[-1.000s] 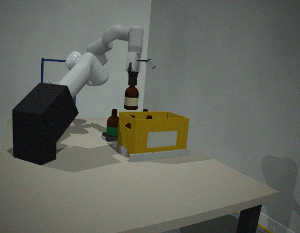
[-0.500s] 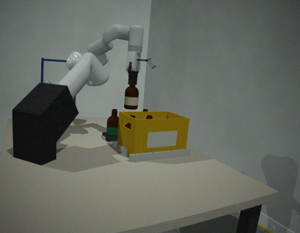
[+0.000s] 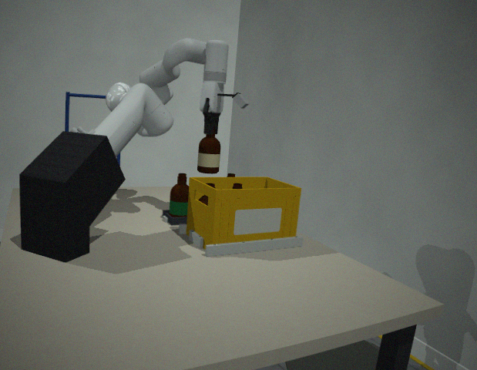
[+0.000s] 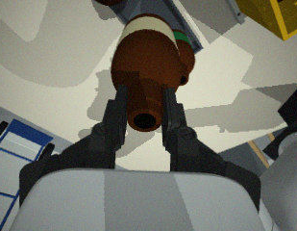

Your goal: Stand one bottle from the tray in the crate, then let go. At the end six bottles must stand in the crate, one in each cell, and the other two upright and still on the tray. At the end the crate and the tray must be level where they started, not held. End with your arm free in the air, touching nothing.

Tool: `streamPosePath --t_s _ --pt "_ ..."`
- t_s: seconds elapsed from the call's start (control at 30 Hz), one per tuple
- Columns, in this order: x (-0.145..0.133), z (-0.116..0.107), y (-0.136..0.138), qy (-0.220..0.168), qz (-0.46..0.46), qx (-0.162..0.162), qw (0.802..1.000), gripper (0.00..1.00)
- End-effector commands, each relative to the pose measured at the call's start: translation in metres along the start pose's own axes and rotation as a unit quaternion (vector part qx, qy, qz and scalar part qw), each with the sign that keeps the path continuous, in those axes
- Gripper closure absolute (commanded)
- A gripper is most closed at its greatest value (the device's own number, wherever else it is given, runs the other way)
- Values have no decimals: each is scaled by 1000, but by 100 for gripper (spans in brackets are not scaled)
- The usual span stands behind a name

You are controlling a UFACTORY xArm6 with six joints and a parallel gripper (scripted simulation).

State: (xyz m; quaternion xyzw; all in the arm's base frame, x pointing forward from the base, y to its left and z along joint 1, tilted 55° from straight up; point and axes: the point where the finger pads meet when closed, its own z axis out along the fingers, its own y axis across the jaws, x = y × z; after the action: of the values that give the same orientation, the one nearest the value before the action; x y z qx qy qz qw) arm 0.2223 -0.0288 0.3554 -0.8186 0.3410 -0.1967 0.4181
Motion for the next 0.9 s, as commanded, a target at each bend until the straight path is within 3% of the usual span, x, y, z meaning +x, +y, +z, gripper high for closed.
streamPosePath --t_s 0.0,0.87 --pt "0 -2 0 1 0 0 1000 100" --pt "0 -21 0 1 0 0 1000 100"
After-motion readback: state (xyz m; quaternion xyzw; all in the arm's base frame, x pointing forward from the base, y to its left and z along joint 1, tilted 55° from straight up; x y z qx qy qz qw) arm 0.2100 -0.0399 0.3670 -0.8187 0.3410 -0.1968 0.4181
